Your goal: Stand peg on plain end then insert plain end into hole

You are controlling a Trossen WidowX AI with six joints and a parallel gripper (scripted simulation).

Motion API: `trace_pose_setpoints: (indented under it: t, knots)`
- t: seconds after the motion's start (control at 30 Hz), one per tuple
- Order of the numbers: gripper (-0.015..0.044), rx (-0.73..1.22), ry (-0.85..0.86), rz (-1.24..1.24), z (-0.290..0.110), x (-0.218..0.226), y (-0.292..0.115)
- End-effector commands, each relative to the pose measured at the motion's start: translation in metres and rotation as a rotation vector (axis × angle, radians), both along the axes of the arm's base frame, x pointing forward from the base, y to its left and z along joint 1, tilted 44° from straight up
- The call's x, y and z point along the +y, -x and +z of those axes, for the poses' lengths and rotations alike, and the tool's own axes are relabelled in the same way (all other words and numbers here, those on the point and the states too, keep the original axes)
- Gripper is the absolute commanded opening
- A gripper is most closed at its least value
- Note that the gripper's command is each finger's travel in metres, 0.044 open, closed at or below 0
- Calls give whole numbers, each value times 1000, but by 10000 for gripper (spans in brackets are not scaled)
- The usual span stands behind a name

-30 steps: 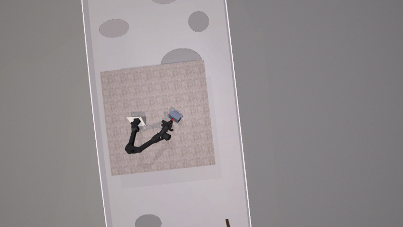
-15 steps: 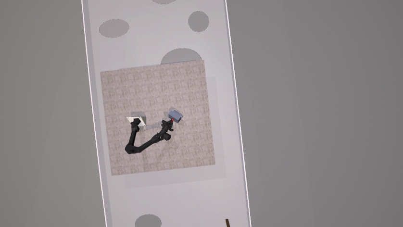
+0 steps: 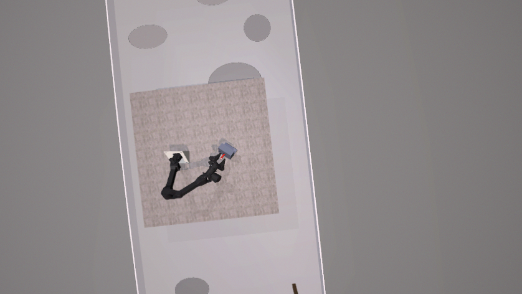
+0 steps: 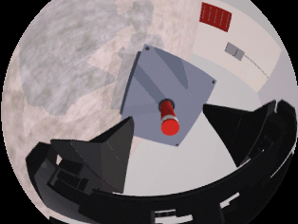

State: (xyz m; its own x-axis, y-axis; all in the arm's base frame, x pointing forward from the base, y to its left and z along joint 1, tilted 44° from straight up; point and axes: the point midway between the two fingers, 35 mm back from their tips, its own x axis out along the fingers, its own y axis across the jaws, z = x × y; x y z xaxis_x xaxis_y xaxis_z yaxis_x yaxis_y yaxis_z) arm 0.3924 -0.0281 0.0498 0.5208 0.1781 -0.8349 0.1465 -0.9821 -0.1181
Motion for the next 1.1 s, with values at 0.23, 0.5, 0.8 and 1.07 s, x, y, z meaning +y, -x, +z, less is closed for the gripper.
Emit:
trace_pose_setpoints:
  t: [0.23, 0.5, 0.8, 1.07]
  knots:
    - [440, -3, 1, 2, 18, -4, 8]
    - [440, -2, 1, 0, 29, -7, 14]
    - [440, -1, 1, -1, 43, -11, 21]
    - [440, 0, 1, -3, 55, -14, 28]
